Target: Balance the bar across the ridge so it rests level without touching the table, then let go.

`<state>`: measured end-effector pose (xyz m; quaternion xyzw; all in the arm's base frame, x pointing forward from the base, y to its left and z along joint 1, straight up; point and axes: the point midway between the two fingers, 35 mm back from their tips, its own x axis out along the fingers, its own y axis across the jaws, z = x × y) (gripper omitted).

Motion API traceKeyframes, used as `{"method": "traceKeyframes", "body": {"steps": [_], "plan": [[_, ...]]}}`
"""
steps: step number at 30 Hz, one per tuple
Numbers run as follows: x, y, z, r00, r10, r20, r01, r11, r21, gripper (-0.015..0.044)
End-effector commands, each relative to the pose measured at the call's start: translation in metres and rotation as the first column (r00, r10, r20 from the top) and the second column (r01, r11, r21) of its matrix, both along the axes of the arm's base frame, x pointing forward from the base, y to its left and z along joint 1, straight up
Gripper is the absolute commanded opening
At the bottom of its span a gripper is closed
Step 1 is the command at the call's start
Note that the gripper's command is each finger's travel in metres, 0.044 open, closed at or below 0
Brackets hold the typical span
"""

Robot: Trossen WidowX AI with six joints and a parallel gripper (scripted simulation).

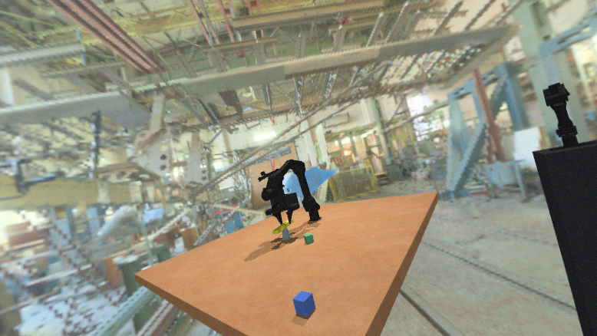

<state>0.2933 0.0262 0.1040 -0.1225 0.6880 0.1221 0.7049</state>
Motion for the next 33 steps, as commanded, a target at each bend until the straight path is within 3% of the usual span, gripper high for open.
{"method": "traceKeyframes", "body": {"steps": [1, 7, 11, 19, 33], "plan": [[0.000, 0.000, 0.000, 1.000, 0.000, 0.000, 0.000, 1.000, -0.001, 0.0290], [0.000, 0.000, 0.000, 1.000, 0.000, 0.000, 0.000, 1.000, -0.001, 0.0440], [0.001, 0.000, 0.008, 1.000, 0.000, 0.000, 0.000, 1.000, -0.001, 0.0440], [-0.002, 0.000, 0.098, 1.000, 0.000, 0.000, 0.000, 1.000, 0.000, 0.0440], [-0.002, 0.000, 0.100, 1.000, 0.000, 0.000, 0.000, 1.000, 0.000, 0.0440]]}}
